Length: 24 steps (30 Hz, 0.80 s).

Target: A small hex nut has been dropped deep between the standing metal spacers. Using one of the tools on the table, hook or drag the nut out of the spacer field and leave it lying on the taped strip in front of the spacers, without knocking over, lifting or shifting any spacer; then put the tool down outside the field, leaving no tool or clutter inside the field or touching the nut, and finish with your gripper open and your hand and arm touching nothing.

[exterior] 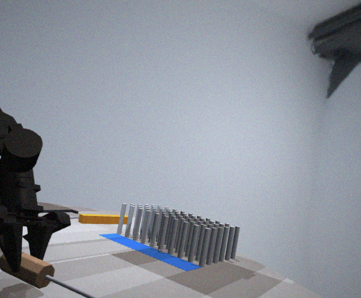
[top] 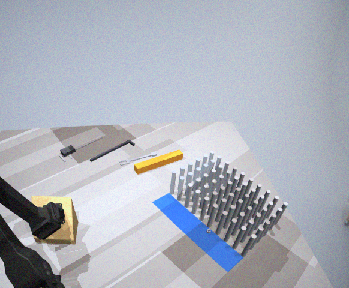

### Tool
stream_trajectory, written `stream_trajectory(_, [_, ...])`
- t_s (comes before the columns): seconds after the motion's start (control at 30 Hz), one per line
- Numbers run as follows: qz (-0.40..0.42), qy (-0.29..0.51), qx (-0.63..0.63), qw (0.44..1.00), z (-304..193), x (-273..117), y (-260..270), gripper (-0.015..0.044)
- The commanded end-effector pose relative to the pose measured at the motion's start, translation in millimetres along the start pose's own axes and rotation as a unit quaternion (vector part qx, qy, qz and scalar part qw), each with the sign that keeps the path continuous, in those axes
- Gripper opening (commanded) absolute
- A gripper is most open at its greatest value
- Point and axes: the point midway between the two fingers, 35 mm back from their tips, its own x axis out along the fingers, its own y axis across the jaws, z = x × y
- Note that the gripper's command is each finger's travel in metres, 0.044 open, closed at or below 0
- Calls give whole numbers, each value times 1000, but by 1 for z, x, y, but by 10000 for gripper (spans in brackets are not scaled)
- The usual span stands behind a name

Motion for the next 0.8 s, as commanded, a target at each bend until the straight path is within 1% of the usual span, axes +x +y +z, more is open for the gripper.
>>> stream_trajectory(0.0, [-3,1,-2,1000,3,2,-2,0])
stream_trajectory(0.77, [-1,3,-4,1000,14,11,0,0])
